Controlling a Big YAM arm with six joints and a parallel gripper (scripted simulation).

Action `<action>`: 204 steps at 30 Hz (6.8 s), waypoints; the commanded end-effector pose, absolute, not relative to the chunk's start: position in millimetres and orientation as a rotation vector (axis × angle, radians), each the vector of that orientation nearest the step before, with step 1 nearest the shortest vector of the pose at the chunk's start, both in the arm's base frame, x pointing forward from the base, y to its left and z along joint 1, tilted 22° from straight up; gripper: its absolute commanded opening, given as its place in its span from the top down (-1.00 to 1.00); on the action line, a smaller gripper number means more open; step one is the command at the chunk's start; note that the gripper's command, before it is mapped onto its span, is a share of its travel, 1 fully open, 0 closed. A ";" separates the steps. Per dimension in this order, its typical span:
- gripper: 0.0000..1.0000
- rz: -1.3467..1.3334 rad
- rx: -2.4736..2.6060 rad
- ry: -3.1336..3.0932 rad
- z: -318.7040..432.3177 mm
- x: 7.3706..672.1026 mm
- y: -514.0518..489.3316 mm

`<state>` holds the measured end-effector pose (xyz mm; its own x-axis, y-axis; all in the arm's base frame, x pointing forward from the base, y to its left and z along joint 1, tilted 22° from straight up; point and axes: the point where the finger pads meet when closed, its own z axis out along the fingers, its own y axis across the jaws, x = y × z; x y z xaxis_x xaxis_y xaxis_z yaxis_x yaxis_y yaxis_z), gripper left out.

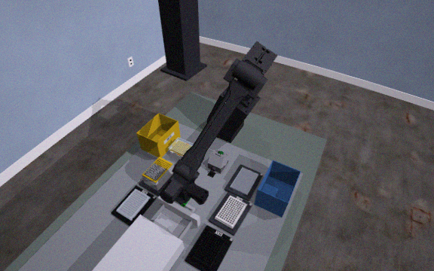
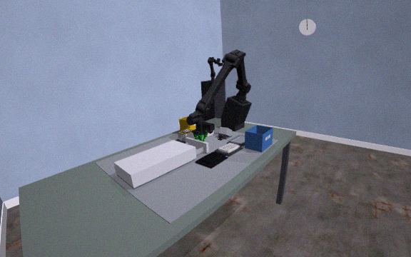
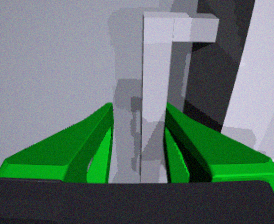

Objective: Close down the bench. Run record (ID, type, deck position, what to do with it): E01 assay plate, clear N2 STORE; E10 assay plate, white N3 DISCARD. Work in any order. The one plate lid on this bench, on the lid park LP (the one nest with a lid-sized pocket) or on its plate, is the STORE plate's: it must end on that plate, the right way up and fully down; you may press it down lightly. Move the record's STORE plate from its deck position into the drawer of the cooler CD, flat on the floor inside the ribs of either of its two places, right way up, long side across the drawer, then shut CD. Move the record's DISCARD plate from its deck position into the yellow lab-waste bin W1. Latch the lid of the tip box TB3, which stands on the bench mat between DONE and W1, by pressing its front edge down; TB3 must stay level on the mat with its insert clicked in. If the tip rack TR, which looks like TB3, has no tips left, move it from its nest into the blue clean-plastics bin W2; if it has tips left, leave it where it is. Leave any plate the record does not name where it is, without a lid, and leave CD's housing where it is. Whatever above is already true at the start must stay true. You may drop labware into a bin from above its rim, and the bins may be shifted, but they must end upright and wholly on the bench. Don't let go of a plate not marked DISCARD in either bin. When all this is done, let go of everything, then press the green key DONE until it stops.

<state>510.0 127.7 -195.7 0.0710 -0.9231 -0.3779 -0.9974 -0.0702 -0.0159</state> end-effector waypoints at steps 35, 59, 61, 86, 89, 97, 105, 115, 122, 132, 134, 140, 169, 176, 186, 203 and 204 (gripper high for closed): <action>0.40 0.405 -2.083 1.933 -185.7 490.2 131.5; 0.40 0.385 -2.080 1.918 -180.8 485.9 133.1; 0.40 0.384 -2.080 1.917 -180.9 483.6 133.1; 0.40 0.400 -2.083 1.929 -185.2 467.8 130.3; 0.40 0.400 -2.083 1.929 -185.2 467.8 130.3; 0.40 0.400 -2.083 1.929 -185.2 467.8 130.3; 0.40 0.400 -2.083 1.929 -185.2 467.8 130.3; 0.40 0.388 -2.081 1.919 -181.9 464.3 131.5; 0.40 0.392 -2.081 1.924 -182.3 456.6 130.0; 0.40 0.402 -2.084 1.929 -184.5 443.8 128.9; 0.40 0.411 -2.086 1.936 -188.2 441.1 128.1; 0.40 0.411 -2.086 1.936 -188.4 441.1 127.9; 0.40 0.411 -2.086 1.936 -188.4 441.1 127.9; 0.40 0.411 -2.086 1.936 -188.4 441.1 127.9; 0.40 0.411 -2.086 1.936 -188.4 441.1 127.9; 0.40 0.411 -2.086 1.936 -188.4 441.1 127.9; 0.40 0.411 -2.086 1.936 -188.4 441.1 127.9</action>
<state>446.5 123.3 -195.5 0.0691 -0.9232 -0.3780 -0.9975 -0.0703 -0.0107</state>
